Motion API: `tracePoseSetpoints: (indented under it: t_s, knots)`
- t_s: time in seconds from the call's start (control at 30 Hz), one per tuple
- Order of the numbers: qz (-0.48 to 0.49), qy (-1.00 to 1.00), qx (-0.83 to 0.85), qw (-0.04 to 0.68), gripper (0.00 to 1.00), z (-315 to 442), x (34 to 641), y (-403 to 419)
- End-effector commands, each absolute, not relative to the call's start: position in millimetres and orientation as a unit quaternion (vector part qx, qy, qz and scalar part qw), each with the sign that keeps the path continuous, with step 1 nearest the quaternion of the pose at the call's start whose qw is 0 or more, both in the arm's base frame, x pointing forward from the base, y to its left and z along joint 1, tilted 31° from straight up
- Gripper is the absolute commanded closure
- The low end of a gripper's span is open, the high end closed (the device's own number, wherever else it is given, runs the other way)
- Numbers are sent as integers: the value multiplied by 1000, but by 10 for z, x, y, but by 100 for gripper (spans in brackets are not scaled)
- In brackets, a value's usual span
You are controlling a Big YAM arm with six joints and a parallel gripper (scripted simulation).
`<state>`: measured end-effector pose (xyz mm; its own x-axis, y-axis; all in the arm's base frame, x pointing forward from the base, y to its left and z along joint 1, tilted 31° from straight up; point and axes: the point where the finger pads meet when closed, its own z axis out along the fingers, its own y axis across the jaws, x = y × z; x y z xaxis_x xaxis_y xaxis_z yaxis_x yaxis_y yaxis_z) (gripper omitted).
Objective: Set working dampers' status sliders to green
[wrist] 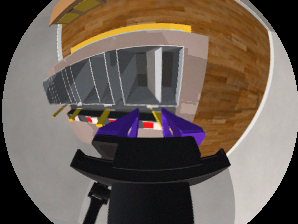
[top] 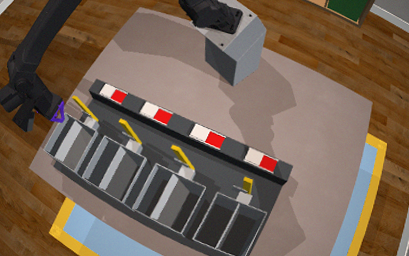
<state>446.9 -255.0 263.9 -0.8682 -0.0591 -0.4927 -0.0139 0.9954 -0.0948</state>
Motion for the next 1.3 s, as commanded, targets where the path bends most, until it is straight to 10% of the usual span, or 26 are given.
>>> tracePoseSetpoints:
  t_s: [0.0,1.27]
  knots:
    - [-20,971,-34,234,64,2381,4271,-2762]
    - [86,965,-68,238,64,1942,3805,-3152]
